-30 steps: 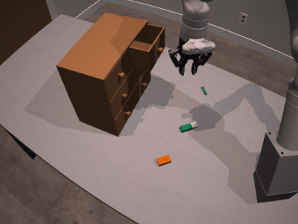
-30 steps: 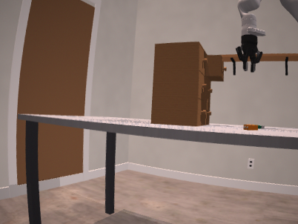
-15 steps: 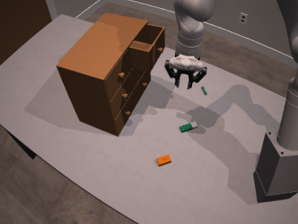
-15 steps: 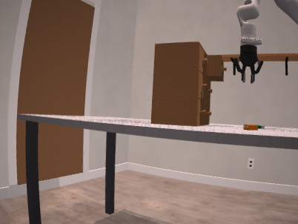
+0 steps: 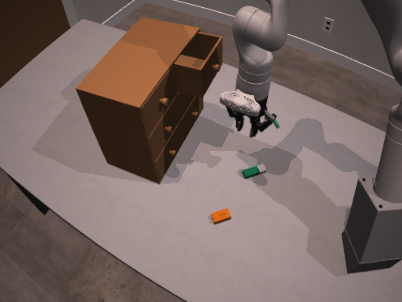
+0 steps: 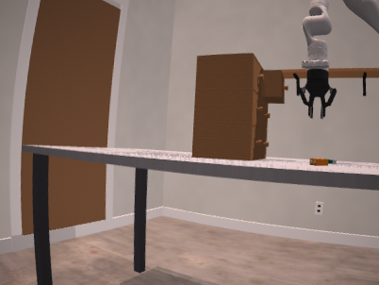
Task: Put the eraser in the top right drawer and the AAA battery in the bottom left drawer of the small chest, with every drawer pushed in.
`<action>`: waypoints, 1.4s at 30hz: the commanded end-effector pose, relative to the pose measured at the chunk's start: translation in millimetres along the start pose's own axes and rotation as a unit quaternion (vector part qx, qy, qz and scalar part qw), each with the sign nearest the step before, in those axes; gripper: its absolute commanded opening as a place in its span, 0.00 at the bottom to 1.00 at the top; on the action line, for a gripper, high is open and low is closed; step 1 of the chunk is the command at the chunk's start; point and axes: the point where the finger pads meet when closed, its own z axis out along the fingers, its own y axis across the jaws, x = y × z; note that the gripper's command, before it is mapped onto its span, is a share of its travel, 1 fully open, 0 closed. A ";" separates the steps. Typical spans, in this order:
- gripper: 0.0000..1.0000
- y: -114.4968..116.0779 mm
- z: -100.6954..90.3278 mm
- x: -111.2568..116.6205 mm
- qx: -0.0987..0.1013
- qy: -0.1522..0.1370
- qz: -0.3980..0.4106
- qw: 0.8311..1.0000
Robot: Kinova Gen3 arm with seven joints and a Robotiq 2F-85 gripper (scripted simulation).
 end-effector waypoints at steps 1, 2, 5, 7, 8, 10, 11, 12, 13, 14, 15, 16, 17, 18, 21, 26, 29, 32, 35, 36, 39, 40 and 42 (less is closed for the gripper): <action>0.33 -9.3 12.4 5.8 -0.002 -0.001 0.029 1.000; 0.33 -10.2 15.1 6.3 -0.002 -0.001 0.041 0.999; 0.33 -13.3 22.6 7.6 -0.001 -0.001 0.075 0.997; 0.33 -15.4 27.3 8.3 0.000 -0.001 0.097 0.995; 0.33 -16.5 29.5 8.7 0.000 0.000 0.107 0.994; 0.33 -17.6 31.7 9.0 0.001 0.000 0.117 0.993; 0.33 -17.6 31.7 9.0 0.001 0.000 0.117 0.993; 0.33 -18.6 33.7 9.3 0.001 0.000 0.128 0.992; 0.33 -19.7 35.7 9.5 0.002 0.000 0.137 0.991; 0.33 -20.8 37.7 9.8 0.002 0.000 0.147 0.989; 0.33 -21.8 39.5 10.0 0.002 0.000 0.157 0.988; 0.33 -22.9 41.3 10.2 0.003 0.000 0.166 0.986; 0.33 -23.9 43.0 10.3 0.003 -0.001 0.175 0.985; 0.33 -24.9 44.7 10.5 0.004 -0.001 0.183 0.983; 0.33 -27.9 49.2 10.9 0.005 -0.001 0.208 0.978; 0.33 -32.5 55.5 11.2 0.008 -0.001 0.243 0.970; 0.33 -33.4 56.6 11.3 0.008 -0.001 0.250 0.968; 0.33 -35.7 59.5 11.4 0.010 -0.002 0.267 0.964; 0.33 -37.8 62.0 11.4 0.011 -0.002 0.282 0.959; 0.33 -38.5 62.7 11.4 0.011 -0.003 0.287 0.958; 0.33 -40.2 64.7 11.4 0.012 -0.003 0.299 0.954; 0.33 -40.7 65.2 11.4 0.013 -0.003 0.302 0.953; 0.33 -41.6 66.2 11.4 0.013 -0.003 0.309 0.951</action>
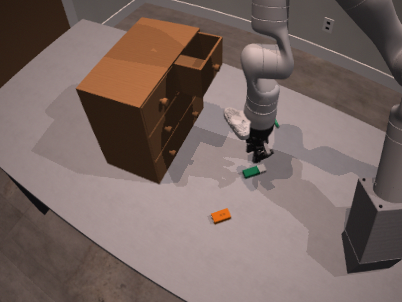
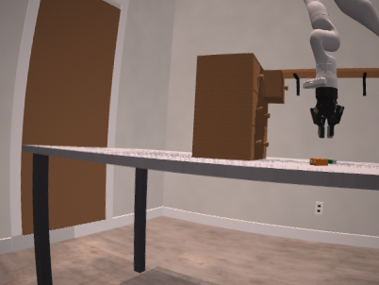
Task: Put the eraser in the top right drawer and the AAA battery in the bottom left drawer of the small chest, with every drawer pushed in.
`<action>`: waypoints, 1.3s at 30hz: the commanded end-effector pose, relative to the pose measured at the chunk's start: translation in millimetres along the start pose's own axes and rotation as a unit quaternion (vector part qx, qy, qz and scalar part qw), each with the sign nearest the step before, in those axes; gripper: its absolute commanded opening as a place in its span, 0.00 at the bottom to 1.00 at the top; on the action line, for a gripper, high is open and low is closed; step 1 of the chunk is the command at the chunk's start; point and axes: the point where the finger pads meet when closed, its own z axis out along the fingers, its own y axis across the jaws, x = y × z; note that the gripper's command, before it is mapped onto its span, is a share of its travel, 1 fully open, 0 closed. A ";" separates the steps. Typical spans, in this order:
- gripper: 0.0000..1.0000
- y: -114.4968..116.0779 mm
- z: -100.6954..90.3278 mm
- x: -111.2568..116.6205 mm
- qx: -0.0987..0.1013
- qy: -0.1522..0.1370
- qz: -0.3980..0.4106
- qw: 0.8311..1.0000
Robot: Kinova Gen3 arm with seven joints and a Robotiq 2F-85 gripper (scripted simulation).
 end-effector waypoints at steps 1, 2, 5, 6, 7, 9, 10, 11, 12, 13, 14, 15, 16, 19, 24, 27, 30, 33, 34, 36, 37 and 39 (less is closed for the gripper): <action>0.33 -2.2 3.7 -6.8 -0.001 -0.004 0.011 1.000; 0.33 -2.2 3.7 -6.8 -0.001 -0.004 0.011 1.000; 0.33 -2.7 4.5 -7.2 0.000 -0.004 0.016 1.000; 0.33 -3.0 4.8 -7.4 0.000 -0.004 0.019 1.000; 0.33 -3.2 5.1 -7.6 0.000 -0.005 0.021 1.000; 0.33 -3.6 5.6 -7.9 0.000 -0.005 0.024 1.000; 0.33 -3.8 5.8 -8.0 0.000 -0.005 0.026 1.000; 0.33 -3.9 6.0 -8.1 0.000 -0.005 0.027 1.000; 0.33 -4.0 6.2 -8.2 0.001 -0.005 0.028 1.000; 0.33 -4.1 6.3 -8.3 0.001 -0.005 0.029 1.000; 0.33 -4.2 6.5 -8.4 0.001 -0.005 0.030 1.000; 0.33 -4.3 6.6 -8.4 0.001 -0.005 0.031 1.000; 0.33 -4.4 6.6 -8.5 0.001 -0.005 0.031 0.999; 0.33 -4.4 6.7 -8.6 0.001 -0.005 0.032 0.999; 0.33 -4.5 6.8 -8.6 0.001 -0.005 0.033 0.999; 0.38 -4.5 6.8 -8.6 0.001 -0.005 0.033 0.999; 0.38 -4.5 6.8 -8.6 0.001 -0.005 0.033 0.999; 0.38 -4.5 6.8 -8.6 0.001 -0.005 0.033 0.999; 0.38 -4.5 6.8 -8.6 0.001 -0.005 0.033 0.999; 0.38 -4.5 6.8 -8.6 0.001 -0.005 0.033 0.999; 0.38 -4.5 6.8 -8.6 0.001 -0.005 0.033 0.999; 0.38 -4.5 6.8 -8.6 0.001 -0.005 0.033 0.999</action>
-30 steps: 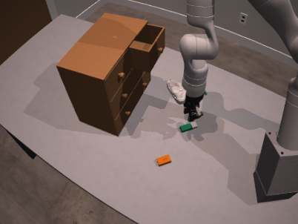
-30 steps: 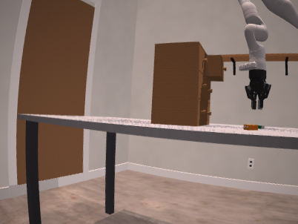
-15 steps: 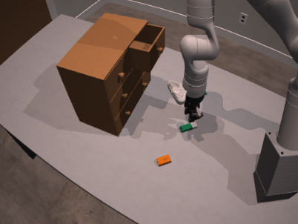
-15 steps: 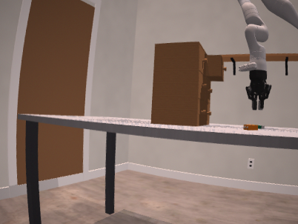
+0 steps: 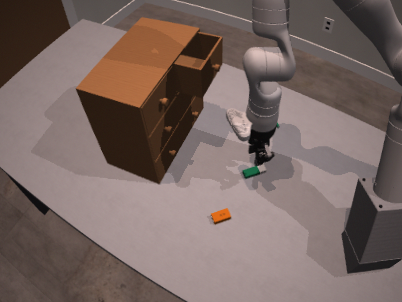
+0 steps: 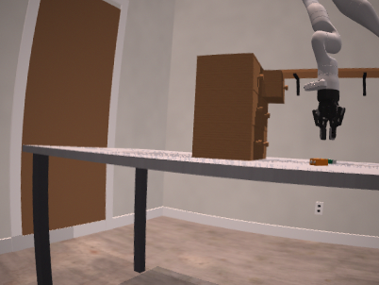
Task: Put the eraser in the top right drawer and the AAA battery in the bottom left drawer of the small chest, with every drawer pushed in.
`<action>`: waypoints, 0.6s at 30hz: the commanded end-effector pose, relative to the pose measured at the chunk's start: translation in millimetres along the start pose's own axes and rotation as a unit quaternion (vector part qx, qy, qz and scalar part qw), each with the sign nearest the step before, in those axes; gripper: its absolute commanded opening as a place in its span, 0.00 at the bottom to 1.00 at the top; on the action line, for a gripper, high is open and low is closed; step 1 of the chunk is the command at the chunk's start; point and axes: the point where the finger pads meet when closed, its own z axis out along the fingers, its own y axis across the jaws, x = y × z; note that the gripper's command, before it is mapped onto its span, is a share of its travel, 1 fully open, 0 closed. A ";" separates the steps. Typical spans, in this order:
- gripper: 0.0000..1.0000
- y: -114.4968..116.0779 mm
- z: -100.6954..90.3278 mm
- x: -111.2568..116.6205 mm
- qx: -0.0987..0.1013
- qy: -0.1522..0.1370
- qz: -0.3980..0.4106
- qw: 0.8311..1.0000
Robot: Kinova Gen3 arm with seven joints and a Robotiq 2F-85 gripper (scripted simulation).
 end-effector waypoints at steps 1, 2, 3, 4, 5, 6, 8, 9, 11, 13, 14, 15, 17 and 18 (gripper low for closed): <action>0.38 -0.3 0.6 -3.4 -0.001 -0.003 0.000 1.000; 0.38 -0.3 0.6 -3.4 -0.001 -0.003 0.000 1.000; 0.38 -0.3 0.6 -3.4 -0.001 -0.003 0.000 1.000; 0.38 -0.3 0.6 -3.4 -0.001 -0.003 0.000 1.000; 0.38 -0.3 0.6 -3.4 -0.001 -0.003 0.000 1.000; 0.38 -0.3 0.6 -3.4 -0.001 -0.003 0.000 1.000; 0.38 -0.3 0.6 -3.4 -0.001 -0.003 0.000 1.000; 0.38 -0.3 0.6 -3.4 -0.001 -0.003 0.000 1.000; 0.38 -0.3 1.0 -3.5 -0.001 -0.003 0.000 1.000; 0.38 -0.3 2.0 -3.5 -0.001 -0.003 0.000 1.000; 0.38 -0.3 2.0 -3.5 -0.001 -0.003 0.000 1.000; 0.38 -0.3 2.0 -3.5 -0.001 -0.003 0.000 1.000; 0.38 -0.3 3.6 -3.5 -0.001 -0.003 0.000 1.000; 0.38 -0.3 4.7 -3.5 -0.001 -0.003 0.000 1.000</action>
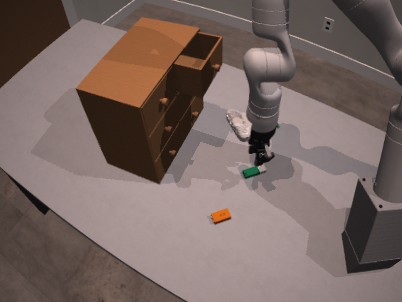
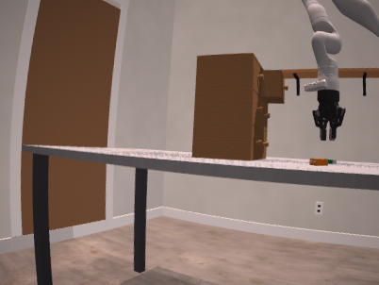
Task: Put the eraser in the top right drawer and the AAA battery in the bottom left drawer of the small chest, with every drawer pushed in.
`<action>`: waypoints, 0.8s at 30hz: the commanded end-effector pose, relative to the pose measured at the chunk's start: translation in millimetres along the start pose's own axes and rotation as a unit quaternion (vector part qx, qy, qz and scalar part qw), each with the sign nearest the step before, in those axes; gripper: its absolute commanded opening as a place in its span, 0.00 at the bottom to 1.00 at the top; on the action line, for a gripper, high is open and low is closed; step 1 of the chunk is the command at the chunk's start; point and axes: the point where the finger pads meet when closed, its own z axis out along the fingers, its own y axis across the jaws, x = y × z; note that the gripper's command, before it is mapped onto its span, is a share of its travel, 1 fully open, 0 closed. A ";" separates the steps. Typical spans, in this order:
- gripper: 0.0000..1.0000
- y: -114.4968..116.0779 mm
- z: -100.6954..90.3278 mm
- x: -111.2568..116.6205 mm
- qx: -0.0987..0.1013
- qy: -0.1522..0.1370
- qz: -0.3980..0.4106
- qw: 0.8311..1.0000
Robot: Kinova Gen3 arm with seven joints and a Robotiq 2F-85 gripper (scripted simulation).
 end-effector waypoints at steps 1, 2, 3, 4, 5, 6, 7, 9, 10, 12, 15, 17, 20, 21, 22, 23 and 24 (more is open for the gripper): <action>0.38 -0.1 4.0 -3.2 -0.001 -0.003 0.000 1.000; 0.38 -0.1 5.6 -3.2 -0.001 -0.003 0.000 1.000; 0.38 -0.1 7.3 -3.2 -0.001 -0.003 0.000 1.000; 0.38 -0.1 9.3 -3.3 -0.001 -0.003 0.000 1.000; 0.38 -0.1 11.4 -3.3 -0.001 -0.003 0.000 1.000; 0.38 -0.1 13.7 -3.3 -0.001 -0.003 0.000 1.000; 0.38 0.0 16.2 -3.4 -0.002 -0.003 0.000 1.000; 0.38 0.0 21.6 -3.5 -0.002 -0.003 0.000 1.000; 0.38 0.0 24.4 -3.5 -0.002 -0.003 0.000 1.000; 0.38 0.0 30.1 -3.6 -0.002 -0.003 0.000 1.000; 0.38 0.1 32.9 -3.7 -0.002 -0.003 0.000 1.000; 0.38 0.1 38.2 -3.8 -0.002 -0.002 0.000 1.000; 0.38 0.1 44.6 -3.9 -0.002 -0.002 0.000 1.000; 0.38 0.1 46.3 -3.9 -0.002 -0.002 0.000 1.000; 0.38 0.1 47.7 -4.0 -0.002 -0.002 0.000 1.000; 0.38 0.1 48.9 -4.0 -0.002 -0.002 0.000 1.000; 0.38 0.1 49.8 -4.0 -0.002 -0.002 0.000 1.000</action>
